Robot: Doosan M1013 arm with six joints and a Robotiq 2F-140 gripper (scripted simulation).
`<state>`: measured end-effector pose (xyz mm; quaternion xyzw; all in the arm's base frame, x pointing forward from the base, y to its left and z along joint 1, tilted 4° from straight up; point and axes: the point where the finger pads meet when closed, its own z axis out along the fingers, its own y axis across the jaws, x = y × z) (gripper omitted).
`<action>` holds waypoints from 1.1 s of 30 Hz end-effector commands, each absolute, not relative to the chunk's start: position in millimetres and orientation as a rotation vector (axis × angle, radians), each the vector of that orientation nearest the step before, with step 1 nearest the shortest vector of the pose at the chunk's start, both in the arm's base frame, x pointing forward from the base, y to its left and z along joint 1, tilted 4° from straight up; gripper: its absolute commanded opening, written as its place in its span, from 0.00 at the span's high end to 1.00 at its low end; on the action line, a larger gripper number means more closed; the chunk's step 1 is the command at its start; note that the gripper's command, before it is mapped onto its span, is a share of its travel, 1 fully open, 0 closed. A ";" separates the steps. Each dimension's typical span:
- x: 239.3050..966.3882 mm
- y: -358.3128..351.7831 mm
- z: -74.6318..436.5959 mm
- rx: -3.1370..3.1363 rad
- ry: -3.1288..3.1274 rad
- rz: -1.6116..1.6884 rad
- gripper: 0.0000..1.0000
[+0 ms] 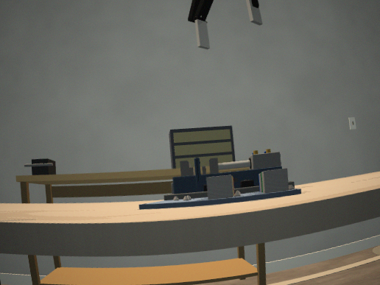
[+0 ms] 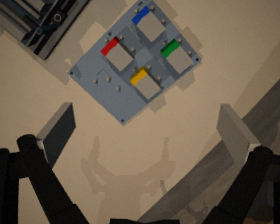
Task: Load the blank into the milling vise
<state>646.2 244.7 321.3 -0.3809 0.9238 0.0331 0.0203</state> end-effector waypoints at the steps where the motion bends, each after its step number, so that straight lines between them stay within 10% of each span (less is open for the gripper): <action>1: 646.2 244.7 321.4 -1.126 2.889 0.103 0.00; 33: 646.2 244.7 321.4 -0.508 3.073 0.115 0.00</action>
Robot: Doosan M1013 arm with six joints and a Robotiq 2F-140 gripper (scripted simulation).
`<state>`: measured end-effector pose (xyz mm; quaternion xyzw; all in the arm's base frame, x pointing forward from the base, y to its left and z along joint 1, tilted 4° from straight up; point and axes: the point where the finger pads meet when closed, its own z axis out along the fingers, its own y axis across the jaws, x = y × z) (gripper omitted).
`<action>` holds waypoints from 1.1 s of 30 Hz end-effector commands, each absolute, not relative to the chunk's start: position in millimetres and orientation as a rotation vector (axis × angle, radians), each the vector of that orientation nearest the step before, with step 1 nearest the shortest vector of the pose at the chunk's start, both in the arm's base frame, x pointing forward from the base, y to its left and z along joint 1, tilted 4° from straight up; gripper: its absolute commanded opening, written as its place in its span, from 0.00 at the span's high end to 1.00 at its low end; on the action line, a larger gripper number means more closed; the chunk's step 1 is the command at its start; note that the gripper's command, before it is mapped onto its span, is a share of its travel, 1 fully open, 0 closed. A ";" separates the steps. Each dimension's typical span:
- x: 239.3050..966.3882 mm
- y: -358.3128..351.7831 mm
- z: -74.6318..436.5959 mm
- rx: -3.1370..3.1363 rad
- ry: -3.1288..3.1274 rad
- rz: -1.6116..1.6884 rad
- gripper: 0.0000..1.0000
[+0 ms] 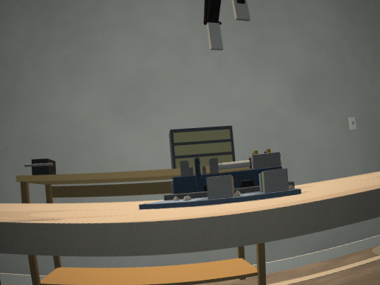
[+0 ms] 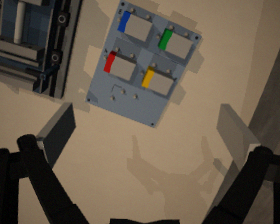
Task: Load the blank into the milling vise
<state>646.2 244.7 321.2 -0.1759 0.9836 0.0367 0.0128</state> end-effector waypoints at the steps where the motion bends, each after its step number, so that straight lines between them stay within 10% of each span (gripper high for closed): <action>1: 646.2 244.7 321.4 -0.485 3.077 0.115 0.00; 33: 646.2 244.7 321.4 0.172 3.126 0.121 0.00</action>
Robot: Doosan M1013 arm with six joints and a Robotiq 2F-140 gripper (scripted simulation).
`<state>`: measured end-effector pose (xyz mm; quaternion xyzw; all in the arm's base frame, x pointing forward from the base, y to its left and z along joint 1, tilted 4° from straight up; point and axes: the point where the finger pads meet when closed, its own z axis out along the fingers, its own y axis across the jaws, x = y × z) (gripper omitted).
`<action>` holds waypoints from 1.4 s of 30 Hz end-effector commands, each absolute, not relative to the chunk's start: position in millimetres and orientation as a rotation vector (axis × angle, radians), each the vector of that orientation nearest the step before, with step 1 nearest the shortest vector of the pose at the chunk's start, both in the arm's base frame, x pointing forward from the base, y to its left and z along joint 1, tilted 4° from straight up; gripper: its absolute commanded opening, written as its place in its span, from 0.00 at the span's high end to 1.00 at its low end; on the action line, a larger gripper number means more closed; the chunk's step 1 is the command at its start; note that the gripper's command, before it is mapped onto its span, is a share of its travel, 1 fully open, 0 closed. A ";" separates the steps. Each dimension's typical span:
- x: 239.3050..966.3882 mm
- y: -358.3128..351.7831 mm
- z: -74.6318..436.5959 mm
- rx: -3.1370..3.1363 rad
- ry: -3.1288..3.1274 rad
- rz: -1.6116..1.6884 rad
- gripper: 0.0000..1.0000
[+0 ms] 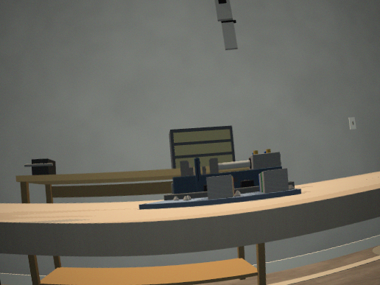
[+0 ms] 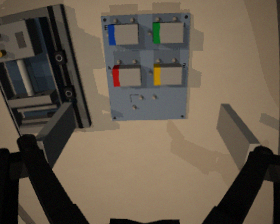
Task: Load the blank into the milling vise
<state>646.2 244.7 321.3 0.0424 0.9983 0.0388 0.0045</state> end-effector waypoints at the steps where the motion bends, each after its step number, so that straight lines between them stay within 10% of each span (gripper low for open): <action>1: 646.2 244.7 321.4 0.196 3.126 0.122 0.00; 42: 646.2 244.7 321.4 1.045 2.975 0.120 0.00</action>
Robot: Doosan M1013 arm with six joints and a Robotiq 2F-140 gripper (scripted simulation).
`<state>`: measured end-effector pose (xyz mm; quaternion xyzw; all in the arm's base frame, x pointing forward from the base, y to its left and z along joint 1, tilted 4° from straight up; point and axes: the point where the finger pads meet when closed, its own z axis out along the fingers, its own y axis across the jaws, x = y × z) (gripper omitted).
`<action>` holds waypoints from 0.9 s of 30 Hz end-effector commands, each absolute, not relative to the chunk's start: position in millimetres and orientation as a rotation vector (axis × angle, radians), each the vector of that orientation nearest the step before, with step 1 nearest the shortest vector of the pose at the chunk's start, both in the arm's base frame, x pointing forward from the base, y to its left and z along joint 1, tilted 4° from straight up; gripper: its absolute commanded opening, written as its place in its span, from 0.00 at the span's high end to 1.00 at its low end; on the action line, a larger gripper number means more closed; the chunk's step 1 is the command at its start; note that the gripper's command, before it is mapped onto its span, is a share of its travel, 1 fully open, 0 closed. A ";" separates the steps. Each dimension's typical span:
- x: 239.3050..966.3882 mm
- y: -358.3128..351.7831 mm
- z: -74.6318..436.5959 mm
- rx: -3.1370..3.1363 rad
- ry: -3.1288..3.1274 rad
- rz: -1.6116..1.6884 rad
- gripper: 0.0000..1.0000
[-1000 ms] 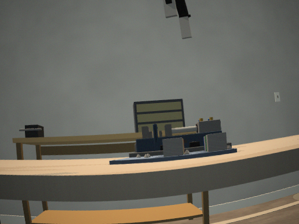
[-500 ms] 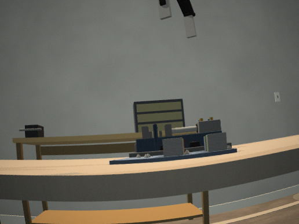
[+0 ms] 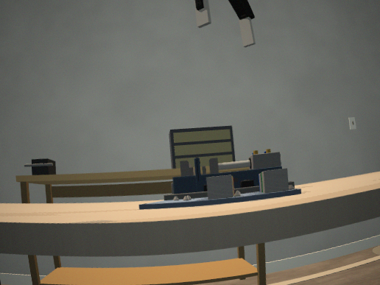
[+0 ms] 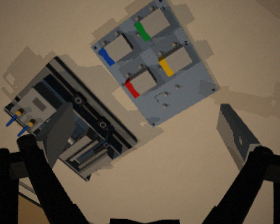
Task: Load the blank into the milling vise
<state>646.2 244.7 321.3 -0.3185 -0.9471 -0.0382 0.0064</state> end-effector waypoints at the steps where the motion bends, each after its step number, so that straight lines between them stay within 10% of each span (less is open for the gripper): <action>1: 646.2 244.7 321.4 -1.058 -2.941 -0.119 0.00; 27: 646.2 244.7 321.4 -1.522 -2.715 -0.114 0.00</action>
